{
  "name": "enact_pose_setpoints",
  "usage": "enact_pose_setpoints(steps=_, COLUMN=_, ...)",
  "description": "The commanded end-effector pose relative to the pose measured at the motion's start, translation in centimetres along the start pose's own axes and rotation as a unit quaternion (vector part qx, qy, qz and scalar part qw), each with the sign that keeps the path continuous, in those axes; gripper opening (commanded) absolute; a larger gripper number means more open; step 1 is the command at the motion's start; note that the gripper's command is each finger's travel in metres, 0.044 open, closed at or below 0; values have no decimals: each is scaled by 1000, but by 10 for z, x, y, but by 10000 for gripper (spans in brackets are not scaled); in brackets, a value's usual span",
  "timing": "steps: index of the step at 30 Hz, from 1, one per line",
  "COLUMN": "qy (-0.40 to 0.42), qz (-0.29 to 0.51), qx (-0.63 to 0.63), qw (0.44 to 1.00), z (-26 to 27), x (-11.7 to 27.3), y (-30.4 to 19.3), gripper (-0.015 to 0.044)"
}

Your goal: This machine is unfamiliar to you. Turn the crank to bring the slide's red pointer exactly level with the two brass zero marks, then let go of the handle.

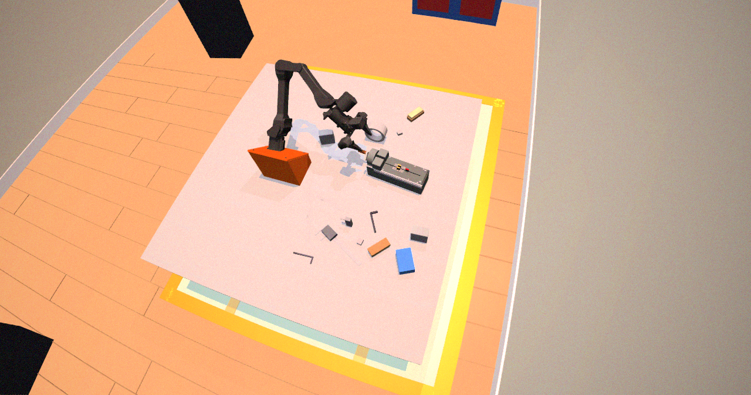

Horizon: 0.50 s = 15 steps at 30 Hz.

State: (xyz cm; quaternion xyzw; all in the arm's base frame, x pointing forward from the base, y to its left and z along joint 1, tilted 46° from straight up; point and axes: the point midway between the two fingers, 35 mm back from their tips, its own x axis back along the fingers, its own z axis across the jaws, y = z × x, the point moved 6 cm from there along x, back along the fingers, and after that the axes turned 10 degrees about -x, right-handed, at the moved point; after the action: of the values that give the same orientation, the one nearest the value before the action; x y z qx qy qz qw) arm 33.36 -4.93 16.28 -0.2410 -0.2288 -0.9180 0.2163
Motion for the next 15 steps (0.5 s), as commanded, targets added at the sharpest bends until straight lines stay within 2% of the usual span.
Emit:
enact_pose_setpoints(steps=1, qy=-2, qz=4, qx=-4, qw=1000, z=-5, x=-17, y=-22, gripper=440)
enact_pose_setpoints(steps=15, qy=-1, qz=3, qx=-5, qw=1000, z=-8, x=-32, y=-38, gripper=440)
